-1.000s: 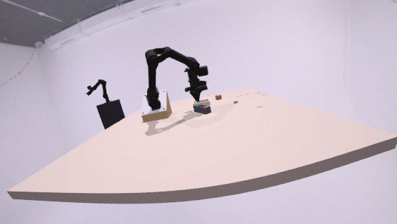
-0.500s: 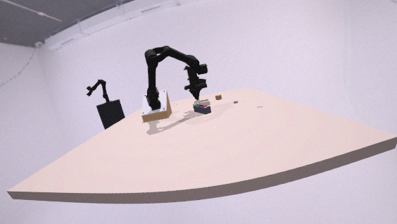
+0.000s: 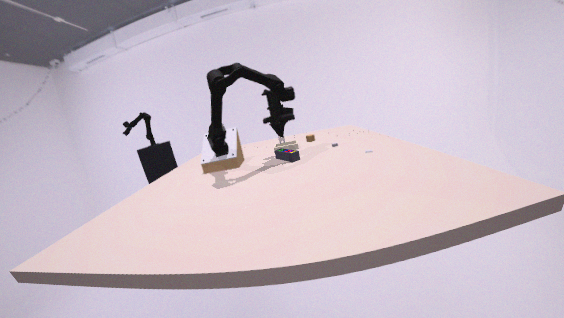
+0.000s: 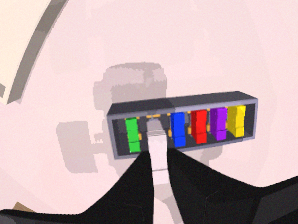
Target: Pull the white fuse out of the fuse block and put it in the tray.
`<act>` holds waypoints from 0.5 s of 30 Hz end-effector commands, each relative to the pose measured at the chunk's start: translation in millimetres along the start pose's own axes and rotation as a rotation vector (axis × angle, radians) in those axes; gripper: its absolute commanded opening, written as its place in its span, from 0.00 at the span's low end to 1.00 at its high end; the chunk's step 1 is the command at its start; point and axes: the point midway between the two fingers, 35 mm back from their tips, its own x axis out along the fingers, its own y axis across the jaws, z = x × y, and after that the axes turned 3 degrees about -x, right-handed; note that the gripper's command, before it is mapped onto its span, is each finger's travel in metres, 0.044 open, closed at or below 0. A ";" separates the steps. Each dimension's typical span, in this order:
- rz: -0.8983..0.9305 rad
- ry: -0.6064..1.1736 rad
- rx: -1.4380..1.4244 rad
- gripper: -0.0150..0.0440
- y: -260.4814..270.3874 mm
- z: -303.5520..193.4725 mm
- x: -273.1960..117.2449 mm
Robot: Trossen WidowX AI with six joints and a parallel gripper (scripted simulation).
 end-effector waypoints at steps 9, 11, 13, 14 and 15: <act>0.013 -0.002 -0.008 0.25 40.8 49.2 -4.0; 0.013 -0.002 -0.008 0.25 48.5 56.8 -4.4; 0.014 -0.003 -0.008 0.25 56.5 64.2 -4.6; 0.014 -0.003 -0.008 0.25 60.6 67.8 -4.7; 0.014 -0.003 -0.008 0.25 64.7 71.3 -4.7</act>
